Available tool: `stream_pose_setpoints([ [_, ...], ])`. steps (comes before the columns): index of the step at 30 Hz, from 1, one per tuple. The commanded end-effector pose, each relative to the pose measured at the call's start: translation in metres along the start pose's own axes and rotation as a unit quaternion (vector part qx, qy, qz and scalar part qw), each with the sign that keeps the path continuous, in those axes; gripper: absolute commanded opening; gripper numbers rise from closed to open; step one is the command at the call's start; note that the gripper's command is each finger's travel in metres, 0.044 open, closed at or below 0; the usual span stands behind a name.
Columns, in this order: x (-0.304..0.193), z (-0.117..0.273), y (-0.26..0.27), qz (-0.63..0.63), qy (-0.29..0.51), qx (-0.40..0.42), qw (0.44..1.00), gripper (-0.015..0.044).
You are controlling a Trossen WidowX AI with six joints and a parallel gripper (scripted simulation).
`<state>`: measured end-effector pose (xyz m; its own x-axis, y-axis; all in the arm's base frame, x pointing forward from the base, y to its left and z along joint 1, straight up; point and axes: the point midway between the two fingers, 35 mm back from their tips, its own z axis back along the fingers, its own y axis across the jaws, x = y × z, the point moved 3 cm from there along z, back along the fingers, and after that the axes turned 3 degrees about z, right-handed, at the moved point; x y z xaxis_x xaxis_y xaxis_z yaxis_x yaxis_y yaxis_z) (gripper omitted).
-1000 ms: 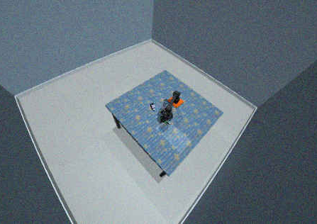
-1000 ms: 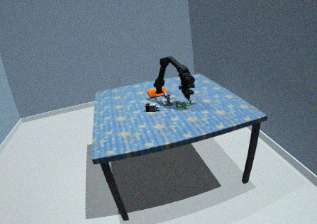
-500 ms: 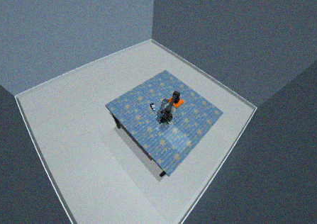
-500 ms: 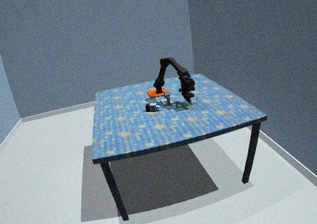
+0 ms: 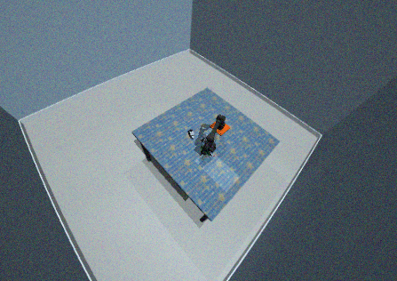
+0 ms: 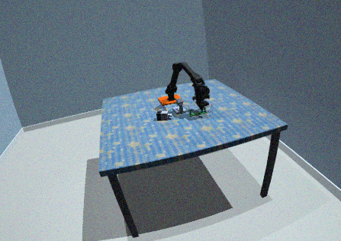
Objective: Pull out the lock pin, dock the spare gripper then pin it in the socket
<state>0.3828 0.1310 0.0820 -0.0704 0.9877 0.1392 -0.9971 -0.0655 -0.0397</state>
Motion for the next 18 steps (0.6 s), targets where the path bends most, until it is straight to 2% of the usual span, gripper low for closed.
stream_pose_setpoints([
  [1, 0.000, -0.001, 0.000, 0.001, 0.002, -0.001, 1.000, 0.0003],
  [18, 0.002, 0.018, 0.002, -0.001, 0.001, 0.006, 1.000, 0.0000],
])
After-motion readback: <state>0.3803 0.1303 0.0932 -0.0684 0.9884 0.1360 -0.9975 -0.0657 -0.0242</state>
